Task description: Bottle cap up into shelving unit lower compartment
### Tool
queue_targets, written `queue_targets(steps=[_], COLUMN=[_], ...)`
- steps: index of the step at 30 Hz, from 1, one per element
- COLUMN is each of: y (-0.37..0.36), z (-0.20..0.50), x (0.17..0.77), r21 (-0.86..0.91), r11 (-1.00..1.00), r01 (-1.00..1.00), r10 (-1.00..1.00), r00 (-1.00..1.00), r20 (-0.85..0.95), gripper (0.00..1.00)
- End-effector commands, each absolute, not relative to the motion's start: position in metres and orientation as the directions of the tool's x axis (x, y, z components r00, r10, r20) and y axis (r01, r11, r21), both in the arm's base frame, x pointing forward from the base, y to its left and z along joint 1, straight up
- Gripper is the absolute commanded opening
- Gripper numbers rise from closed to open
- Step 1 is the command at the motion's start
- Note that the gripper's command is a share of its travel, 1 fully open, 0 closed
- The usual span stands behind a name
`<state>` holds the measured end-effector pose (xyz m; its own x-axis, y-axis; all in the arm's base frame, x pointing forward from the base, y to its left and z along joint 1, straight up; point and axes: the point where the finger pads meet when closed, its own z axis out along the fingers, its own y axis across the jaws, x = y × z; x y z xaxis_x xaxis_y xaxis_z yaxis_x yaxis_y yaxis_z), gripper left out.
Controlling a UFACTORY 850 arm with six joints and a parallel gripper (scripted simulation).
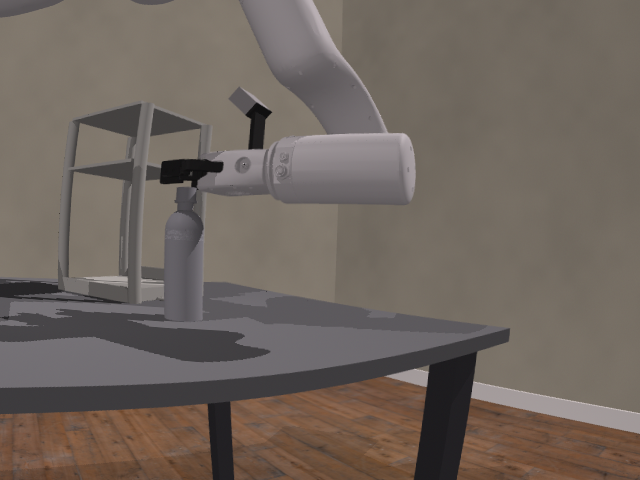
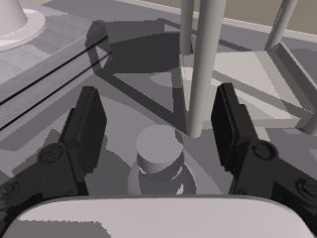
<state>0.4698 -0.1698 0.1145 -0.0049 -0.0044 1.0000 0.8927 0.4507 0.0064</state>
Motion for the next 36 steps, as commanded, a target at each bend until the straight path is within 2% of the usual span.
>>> queue_targets(steps=[1, 36], y=[-0.17, -0.17], z=[0.103, 0.029], x=[0.471, 0.471], r21=[0.008, 0.008], r11=[0.451, 0.451], r01=[0.893, 0.893], r10=[-0.004, -0.004], r00=[-0.007, -0.007], r20=[1.0, 1.0], gripper=[0.81, 0.81])
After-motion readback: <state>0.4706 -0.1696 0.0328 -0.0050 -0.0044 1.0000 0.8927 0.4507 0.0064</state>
